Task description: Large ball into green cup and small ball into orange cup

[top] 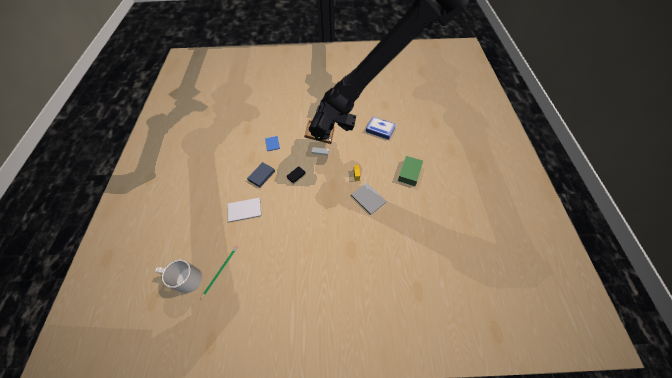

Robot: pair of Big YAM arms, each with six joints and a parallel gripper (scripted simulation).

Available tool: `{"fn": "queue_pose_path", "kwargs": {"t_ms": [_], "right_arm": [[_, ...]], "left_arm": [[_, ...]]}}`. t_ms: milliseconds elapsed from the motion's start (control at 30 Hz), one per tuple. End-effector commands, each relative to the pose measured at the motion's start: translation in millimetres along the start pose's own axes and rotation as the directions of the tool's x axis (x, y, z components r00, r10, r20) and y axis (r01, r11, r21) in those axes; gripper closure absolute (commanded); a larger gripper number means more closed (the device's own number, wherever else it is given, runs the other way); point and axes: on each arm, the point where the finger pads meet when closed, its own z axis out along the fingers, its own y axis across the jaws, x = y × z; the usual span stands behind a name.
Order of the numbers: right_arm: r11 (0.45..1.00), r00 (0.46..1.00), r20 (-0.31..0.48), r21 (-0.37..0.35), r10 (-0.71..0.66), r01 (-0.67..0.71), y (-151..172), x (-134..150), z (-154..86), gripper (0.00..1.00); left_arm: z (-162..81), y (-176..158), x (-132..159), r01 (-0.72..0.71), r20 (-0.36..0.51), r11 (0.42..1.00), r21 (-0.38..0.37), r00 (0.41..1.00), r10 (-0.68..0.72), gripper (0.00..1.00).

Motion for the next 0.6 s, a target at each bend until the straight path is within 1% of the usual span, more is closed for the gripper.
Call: {"fn": "queue_pose_path", "kwargs": {"t_ms": [0, 33, 300, 367, 400, 500, 567], "right_arm": [[1.0, 0.999, 0.045, 0.02, -0.015, 0.014, -8, -31, -3, 0.0], [1.0, 0.999, 0.045, 0.02, -0.015, 0.014, -8, -31, -3, 0.0], [1.0, 0.999, 0.045, 0.02, -0.015, 0.014, -8, -31, -3, 0.0], [1.0, 0.999, 0.045, 0.02, -0.015, 0.014, -8, -31, -3, 0.0], [1.0, 0.999, 0.045, 0.02, -0.015, 0.014, -8, -31, -3, 0.0], [1.0, 0.999, 0.045, 0.02, -0.015, 0.014, -8, -31, -3, 0.0], [1.0, 0.999, 0.045, 0.02, -0.015, 0.014, -8, -31, -3, 0.0]], "left_arm": [[3, 6, 4, -0.025, -0.003, 1.0, -0.017, 1.0, 0.025, 0.3], [-2, 6, 18, -0.038, 0.001, 0.999, 0.017, 0.999, 0.038, 0.3], [2, 12, 20, -0.048, 0.095, 0.993, 0.108, 0.995, 0.037, 0.3], [2, 12, 20, -0.048, 0.095, 0.993, 0.108, 0.995, 0.037, 0.3], [11, 9, -5, -0.018, 0.125, 0.994, 0.109, 0.992, 0.005, 0.3], [2, 12, 21, -0.055, 0.143, 0.986, 0.155, 0.989, 0.033, 0.3], [2, 13, 21, -0.06, 0.166, 0.982, 0.178, 0.986, 0.03, 0.3]]}}
